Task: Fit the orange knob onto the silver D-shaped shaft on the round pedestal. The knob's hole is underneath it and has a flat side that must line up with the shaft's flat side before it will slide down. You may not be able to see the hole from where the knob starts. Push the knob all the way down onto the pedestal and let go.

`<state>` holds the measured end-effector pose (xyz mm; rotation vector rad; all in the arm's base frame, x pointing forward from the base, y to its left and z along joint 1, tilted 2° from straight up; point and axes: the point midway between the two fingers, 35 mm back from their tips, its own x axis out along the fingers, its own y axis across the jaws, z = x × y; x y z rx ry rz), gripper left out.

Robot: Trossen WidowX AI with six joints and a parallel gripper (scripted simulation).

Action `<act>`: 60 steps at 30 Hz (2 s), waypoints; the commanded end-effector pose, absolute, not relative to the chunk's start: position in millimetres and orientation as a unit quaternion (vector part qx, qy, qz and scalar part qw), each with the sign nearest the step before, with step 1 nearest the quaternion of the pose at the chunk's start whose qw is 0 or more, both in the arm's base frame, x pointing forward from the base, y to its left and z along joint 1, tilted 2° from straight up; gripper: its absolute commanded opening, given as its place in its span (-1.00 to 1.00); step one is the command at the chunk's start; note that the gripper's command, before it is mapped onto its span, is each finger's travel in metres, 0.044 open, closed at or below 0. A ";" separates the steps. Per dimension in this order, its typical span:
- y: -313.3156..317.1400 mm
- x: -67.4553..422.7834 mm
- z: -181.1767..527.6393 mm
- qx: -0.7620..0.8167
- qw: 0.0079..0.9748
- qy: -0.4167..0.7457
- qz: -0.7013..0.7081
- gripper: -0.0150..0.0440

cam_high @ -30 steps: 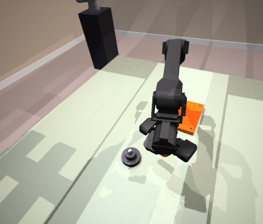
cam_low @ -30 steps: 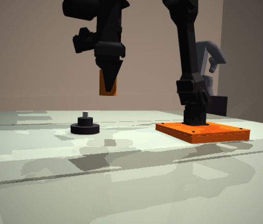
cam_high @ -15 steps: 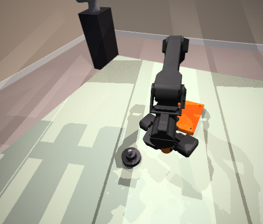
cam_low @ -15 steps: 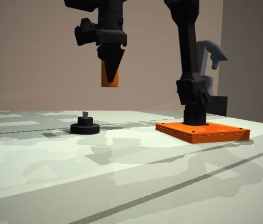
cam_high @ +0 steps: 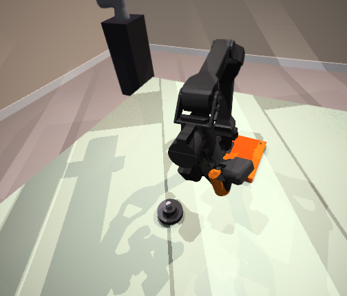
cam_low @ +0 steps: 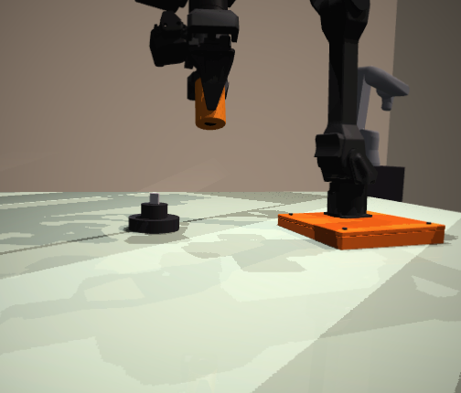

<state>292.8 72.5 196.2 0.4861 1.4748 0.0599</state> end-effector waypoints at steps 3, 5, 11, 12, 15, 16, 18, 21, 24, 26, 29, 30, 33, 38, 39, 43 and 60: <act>72.5 283.6 214.4 0.266 0.714 0.641 0.085 -0.49; 72.4 281.2 218.5 0.280 0.712 0.636 0.100 -0.49; 72.0 273.9 230.6 0.321 0.704 0.616 0.146 -0.49; 72.0 272.7 232.6 0.327 0.703 0.613 0.153 -0.49; 71.9 269.1 238.5 0.347 0.697 0.602 0.176 -0.49; 71.9 267.9 240.5 0.354 0.695 0.598 0.184 -0.49; 71.9 265.5 244.4 0.366 0.691 0.591 0.199 -0.49; 71.9 261.9 250.3 0.385 0.684 0.579 0.221 -0.49; 71.8 260.0 253.7 0.396 0.680 0.571 0.233 -0.49; 70.8 264.9 244.1 0.380 0.682 0.589 0.208 -0.49; 70.8 264.9 244.1 0.380 0.682 0.589 0.208 -0.49; 70.8 264.9 244.1 0.380 0.682 0.589 0.208 -0.49; 70.8 264.9 244.1 0.380 0.682 0.589 0.208 -0.49; 70.8 264.9 244.1 0.380 0.682 0.589 0.208 -0.49; 70.8 264.9 244.1 0.380 0.682 0.589 0.208 -0.49; 70.8 264.9 244.1 0.380 0.682 0.589 0.208 -0.49; 73.0 262.1 244.4 0.373 0.688 0.588 0.204 -0.49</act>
